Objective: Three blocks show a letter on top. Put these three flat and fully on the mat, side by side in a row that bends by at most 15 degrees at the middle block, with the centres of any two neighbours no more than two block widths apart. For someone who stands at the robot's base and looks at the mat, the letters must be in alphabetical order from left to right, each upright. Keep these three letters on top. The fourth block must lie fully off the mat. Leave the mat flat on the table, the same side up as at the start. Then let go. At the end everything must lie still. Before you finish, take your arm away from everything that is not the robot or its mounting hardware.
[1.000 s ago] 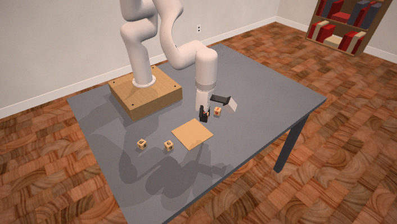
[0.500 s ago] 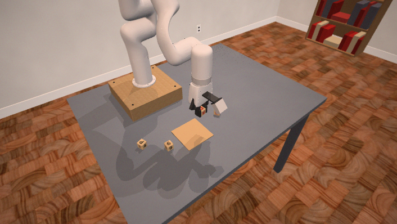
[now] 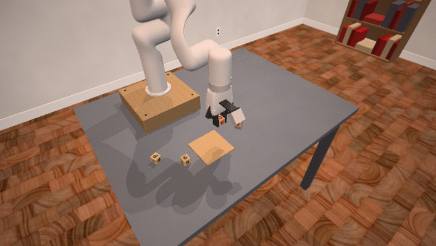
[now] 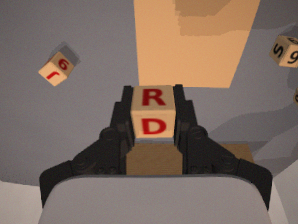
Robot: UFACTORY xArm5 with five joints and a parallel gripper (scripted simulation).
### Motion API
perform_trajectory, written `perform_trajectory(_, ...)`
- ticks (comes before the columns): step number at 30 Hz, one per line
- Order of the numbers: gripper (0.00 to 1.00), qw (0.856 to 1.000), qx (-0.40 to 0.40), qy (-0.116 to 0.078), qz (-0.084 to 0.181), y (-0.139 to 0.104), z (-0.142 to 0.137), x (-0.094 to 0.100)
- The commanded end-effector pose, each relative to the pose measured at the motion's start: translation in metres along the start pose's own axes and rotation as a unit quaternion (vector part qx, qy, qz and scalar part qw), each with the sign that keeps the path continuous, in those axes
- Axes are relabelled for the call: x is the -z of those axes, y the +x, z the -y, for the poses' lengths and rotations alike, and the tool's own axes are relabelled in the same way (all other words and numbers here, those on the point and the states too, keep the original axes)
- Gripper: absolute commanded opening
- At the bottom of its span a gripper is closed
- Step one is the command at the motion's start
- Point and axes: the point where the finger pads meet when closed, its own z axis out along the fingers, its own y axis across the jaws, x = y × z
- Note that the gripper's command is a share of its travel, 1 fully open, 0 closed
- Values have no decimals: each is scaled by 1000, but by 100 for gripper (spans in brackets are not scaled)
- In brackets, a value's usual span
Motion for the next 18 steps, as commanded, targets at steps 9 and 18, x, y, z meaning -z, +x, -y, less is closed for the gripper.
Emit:
perform_trajectory(9, 27, 1000, 0, 0, -2, 1, 0, -1)
perform_trajectory(18, 27, 1000, 0, 0, -2, 1, 0, -19)
